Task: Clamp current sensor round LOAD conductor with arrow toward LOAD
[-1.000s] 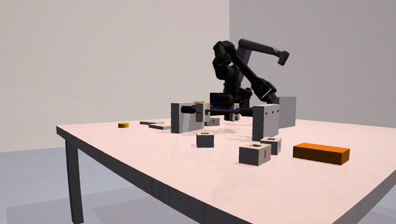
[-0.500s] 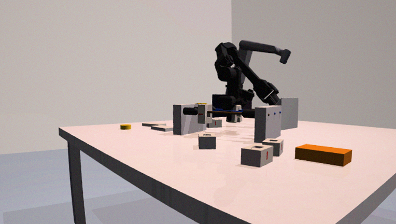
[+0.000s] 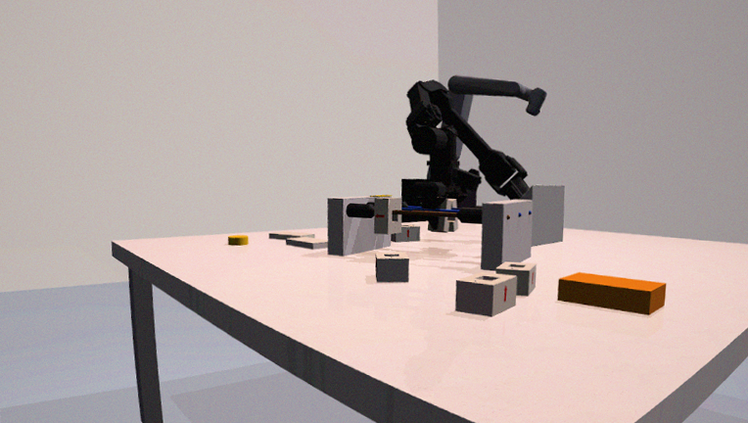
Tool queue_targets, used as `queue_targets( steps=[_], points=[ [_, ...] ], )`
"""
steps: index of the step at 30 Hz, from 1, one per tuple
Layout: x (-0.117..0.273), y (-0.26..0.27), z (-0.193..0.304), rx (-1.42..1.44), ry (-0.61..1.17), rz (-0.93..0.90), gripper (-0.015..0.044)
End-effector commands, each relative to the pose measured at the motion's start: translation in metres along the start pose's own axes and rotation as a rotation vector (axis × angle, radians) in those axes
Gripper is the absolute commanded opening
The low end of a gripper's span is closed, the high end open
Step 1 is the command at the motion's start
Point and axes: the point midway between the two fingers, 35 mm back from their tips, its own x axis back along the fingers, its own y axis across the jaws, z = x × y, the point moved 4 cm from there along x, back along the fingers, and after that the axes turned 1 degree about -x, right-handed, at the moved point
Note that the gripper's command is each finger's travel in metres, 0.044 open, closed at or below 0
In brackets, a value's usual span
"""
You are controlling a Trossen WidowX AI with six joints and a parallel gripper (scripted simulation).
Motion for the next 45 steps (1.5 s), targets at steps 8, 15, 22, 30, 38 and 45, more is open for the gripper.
queue_targets(
  steps=[8,15,22,30,38,45],
  points=[
    [0.000,0.000,0.000,-0.002,0.000,0.001,0.0000],
    [0.000,0.000,0.000,0.000,0.000,0.000,0.0000],
    [0.008,0.000,0.000,0.004,0.002,0.005,0.0000],
    [0.017,0.001,0.000,0.007,0.003,0.011,0.0000],
    [0.014,0.003,-0.001,0.015,0.007,0.003,0.0000],
    [0.014,0.003,-0.001,0.015,0.007,0.003,0.0026]
  ],
)
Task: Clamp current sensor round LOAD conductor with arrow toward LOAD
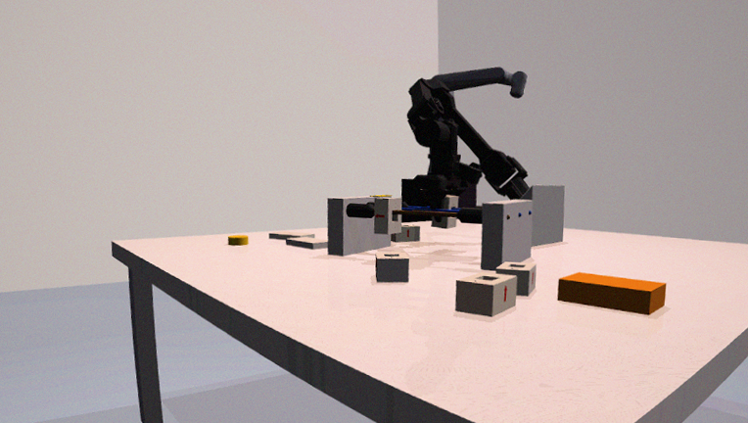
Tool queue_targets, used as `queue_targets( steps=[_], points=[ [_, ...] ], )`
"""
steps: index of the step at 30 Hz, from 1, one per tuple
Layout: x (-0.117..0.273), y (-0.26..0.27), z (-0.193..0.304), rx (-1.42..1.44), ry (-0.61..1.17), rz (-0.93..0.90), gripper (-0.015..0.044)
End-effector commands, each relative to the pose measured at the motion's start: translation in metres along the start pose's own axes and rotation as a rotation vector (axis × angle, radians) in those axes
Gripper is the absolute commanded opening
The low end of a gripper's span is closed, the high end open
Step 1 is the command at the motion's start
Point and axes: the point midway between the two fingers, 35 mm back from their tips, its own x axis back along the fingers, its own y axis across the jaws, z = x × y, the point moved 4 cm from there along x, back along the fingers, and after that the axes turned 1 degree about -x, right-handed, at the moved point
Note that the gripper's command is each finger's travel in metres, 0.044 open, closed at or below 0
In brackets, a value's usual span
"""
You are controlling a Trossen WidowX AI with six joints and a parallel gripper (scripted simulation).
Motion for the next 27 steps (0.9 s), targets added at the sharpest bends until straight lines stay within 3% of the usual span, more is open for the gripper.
queue_targets(
  steps=[1,16,27],
  points=[
    [-0.0001,0.0000,-0.0001,0.000,0.000,0.000,0.0053],
    [0.0024,0.0002,-0.0006,-0.001,-0.001,0.004,0.0440],
    [0.0005,0.0001,-0.0002,0.002,0.000,0.001,0.0151]
  ],
)
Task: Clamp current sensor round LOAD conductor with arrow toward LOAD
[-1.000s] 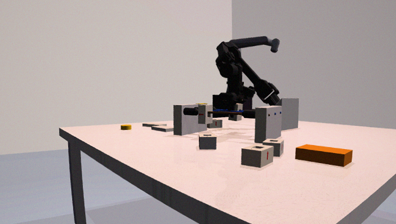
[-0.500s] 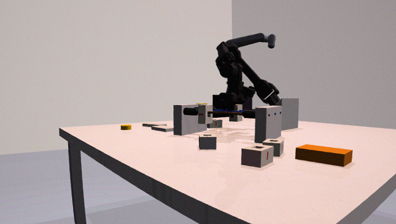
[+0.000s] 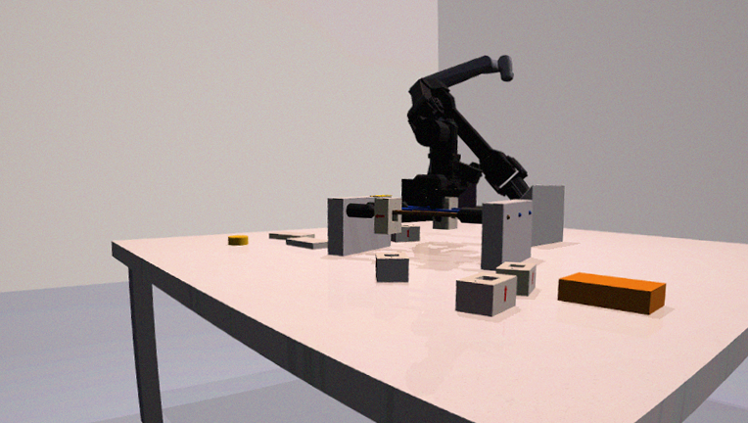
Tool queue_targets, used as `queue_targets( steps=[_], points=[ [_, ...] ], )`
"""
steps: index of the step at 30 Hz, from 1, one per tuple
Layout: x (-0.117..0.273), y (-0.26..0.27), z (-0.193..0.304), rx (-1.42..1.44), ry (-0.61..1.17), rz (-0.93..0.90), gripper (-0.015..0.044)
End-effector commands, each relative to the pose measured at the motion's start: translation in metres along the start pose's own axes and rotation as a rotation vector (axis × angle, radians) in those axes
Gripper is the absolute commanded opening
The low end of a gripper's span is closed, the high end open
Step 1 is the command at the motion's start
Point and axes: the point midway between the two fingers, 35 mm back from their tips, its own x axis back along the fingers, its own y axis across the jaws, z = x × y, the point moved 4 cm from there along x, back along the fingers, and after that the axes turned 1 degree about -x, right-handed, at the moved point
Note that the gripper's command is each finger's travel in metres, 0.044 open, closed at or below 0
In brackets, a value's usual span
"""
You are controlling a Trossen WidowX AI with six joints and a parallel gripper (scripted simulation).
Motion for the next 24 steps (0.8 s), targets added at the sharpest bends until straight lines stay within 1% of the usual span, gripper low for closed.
queue_targets(
  steps=[1,12,14,24],
  points=[
    [-0.0001,-0.0001,0.0000,0.000,0.000,0.000,0.0125],
    [-0.0001,-0.0001,0.0000,0.000,0.000,0.000,0.0046],
    [0.0006,0.0000,0.0000,-0.001,-0.001,0.001,0.0000],
    [0.0007,0.0007,0.0000,0.002,0.001,-0.002,0.0000]
  ],
)
